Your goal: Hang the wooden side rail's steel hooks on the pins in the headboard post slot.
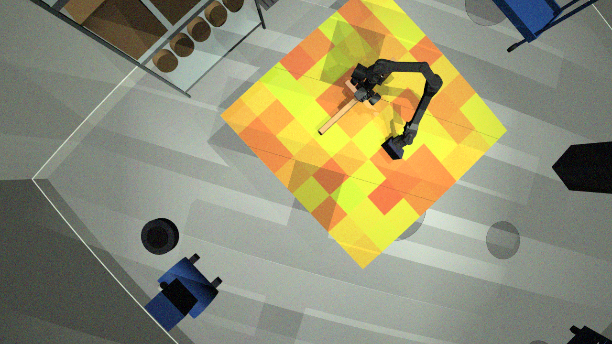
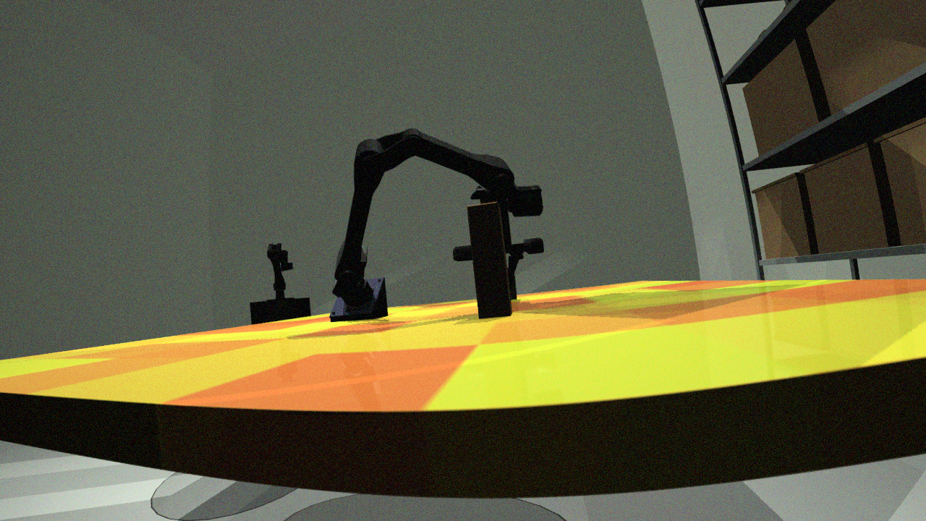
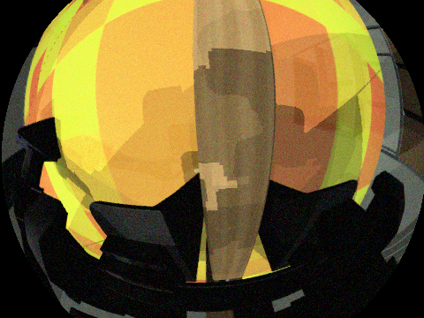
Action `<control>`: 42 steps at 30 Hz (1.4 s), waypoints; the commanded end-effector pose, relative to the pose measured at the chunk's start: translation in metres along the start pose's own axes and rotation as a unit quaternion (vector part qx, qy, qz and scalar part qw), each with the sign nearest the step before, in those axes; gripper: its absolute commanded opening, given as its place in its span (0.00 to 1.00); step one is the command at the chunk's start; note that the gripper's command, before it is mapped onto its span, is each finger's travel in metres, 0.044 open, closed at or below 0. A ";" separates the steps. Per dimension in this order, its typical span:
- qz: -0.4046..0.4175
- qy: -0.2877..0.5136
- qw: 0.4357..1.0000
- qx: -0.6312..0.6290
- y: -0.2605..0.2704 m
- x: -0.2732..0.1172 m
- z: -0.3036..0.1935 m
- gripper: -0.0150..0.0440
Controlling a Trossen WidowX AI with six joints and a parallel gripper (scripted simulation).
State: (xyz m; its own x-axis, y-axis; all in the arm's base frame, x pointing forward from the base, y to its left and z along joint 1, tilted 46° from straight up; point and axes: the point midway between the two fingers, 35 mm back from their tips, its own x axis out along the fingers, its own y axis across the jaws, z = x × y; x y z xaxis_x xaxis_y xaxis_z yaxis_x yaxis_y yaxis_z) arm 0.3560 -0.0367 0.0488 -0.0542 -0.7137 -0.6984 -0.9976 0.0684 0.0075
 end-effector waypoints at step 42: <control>-0.007 0.000 1.000 -0.003 -0.001 -0.004 -0.005 0.25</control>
State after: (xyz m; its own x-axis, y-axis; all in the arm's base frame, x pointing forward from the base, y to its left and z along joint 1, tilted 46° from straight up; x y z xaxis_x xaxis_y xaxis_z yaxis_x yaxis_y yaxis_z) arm 0.3559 -0.0398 0.0519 -0.0550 -0.7134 -0.6986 -0.9976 0.0686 0.0084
